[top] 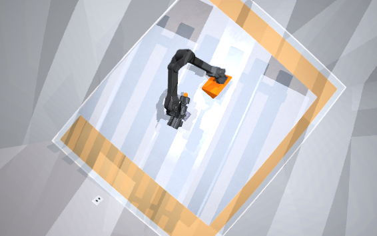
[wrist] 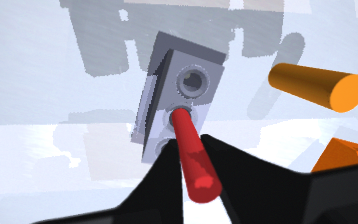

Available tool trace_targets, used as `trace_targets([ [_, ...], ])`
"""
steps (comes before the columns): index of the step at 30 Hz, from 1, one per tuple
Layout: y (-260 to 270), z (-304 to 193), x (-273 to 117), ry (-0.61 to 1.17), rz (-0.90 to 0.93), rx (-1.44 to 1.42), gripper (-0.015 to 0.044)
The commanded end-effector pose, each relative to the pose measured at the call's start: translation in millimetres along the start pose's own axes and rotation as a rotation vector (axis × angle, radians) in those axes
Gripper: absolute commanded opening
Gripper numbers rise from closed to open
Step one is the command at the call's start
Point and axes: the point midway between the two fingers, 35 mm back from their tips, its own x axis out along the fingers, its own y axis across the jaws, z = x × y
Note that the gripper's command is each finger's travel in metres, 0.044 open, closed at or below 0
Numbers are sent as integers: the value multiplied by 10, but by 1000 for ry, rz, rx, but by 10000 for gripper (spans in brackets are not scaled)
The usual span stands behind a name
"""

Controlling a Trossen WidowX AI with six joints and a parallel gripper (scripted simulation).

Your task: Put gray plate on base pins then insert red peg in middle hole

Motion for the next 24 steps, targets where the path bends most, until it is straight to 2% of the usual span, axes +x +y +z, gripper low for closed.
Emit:
trace_targets([
  [1, 0, 1, 0, 0, 0, 1, 131],
  [2, 0, 1, 0, 0, 0, 1, 150],
  [24, 6, -20, -106, -7, -1, -6, 150],
])
